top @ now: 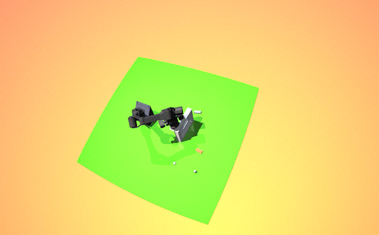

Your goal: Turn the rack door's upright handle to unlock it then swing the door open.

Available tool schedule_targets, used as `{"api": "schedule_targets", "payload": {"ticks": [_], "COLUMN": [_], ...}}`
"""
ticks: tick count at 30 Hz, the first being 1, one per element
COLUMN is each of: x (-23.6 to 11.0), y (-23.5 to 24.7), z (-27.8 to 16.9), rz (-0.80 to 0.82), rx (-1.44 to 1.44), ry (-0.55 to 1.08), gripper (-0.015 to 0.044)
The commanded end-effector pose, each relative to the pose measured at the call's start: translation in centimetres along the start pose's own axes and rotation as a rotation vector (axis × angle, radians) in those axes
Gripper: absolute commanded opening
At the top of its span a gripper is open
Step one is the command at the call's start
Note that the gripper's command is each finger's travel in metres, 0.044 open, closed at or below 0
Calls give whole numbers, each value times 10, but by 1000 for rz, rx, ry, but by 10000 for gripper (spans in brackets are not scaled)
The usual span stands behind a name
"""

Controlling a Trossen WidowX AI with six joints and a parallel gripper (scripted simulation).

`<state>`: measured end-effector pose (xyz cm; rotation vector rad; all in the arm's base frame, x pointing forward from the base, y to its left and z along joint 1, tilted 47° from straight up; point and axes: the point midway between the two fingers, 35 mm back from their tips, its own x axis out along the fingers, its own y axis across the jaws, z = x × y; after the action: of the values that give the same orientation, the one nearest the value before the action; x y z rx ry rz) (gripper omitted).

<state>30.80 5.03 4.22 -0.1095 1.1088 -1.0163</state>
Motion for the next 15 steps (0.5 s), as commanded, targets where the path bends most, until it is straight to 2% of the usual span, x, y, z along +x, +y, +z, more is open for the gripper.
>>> {"api": "schedule_targets", "payload": {"ticks": [1,15], "x": [1,1], "y": [0,0], "z": [0,0], "rz": [0,-1], "rx": [202,892], "ry": [0,0], "gripper": [24,24]}}
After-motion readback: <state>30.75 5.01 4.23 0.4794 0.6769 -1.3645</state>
